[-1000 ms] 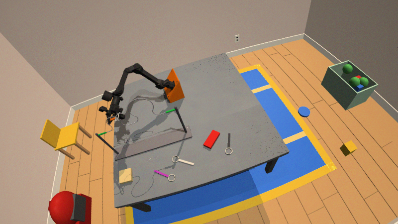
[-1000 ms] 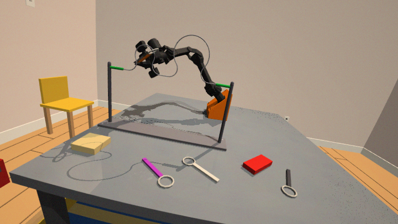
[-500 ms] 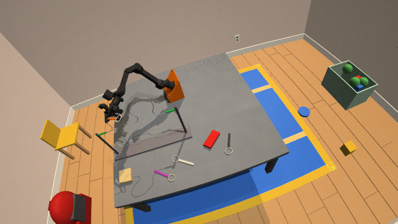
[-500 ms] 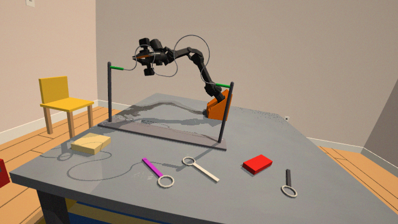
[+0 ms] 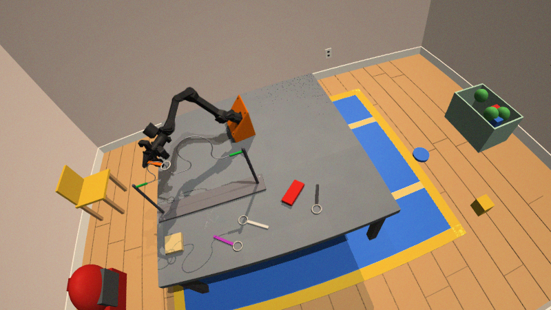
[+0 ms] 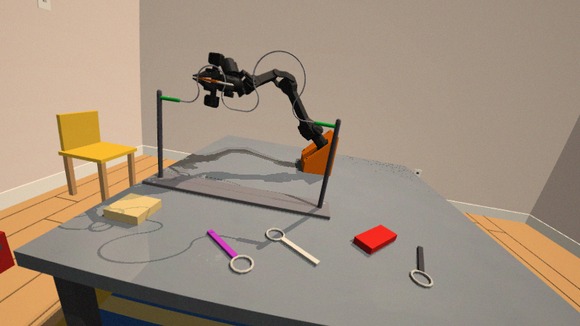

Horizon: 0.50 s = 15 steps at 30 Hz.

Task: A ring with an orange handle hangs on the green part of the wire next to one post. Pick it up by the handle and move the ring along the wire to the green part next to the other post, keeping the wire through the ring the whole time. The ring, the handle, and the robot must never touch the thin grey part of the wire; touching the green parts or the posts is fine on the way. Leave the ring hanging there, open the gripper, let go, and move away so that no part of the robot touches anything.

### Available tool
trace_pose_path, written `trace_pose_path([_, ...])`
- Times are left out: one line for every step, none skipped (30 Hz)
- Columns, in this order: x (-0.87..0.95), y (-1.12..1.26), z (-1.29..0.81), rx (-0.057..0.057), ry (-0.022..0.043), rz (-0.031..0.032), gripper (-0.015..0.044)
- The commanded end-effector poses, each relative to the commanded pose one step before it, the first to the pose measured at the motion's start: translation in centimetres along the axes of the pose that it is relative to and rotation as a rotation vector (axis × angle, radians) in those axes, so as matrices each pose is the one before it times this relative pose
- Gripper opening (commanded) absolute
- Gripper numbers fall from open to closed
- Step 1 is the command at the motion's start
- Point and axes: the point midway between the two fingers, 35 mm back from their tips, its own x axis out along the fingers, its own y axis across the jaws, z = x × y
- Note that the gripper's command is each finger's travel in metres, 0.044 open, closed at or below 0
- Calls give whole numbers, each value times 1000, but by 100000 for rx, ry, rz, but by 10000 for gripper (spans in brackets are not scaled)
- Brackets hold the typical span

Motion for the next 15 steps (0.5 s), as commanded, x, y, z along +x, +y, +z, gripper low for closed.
trace_pose_path([33, -256, 137, -7270, -496, -3870, -150])
trace_pose_path([2, -58, -2, -1310, -20, -709, -150])
trace_pose_path([4, -23, -7, -985, -15, -530, -150])
trace_pose_path([5, -12, -8, -871, -12, -467, -150])
trace_pose_path([4, -9, -8, -854, -12, -459, -150])
trace_pose_path([4, -8, -7, -858, -11, -461, -150])
trace_pose_path([4, -1, -7, -804, -10, -432, -150])
trace_pose_path([6, 40, -13, -485, -4, -254, -150])
trace_pose_path([7, 52, -14, -346, -2, -178, -150])
trace_pose_path([7, 57, -14, -305, -1, -155, -150])
trace_pose_path([7, 59, -14, -294, -1, -150, -150])
trace_pose_path([7, 69, -14, -222, 1, -110, -150])
trace_pose_path([6, 109, -15, 139, 7, 91, -150])
trace_pose_path([7, 129, -16, 274, 9, 166, -150])
trace_pose_path([7, 136, -17, 325, 10, 194, -150])
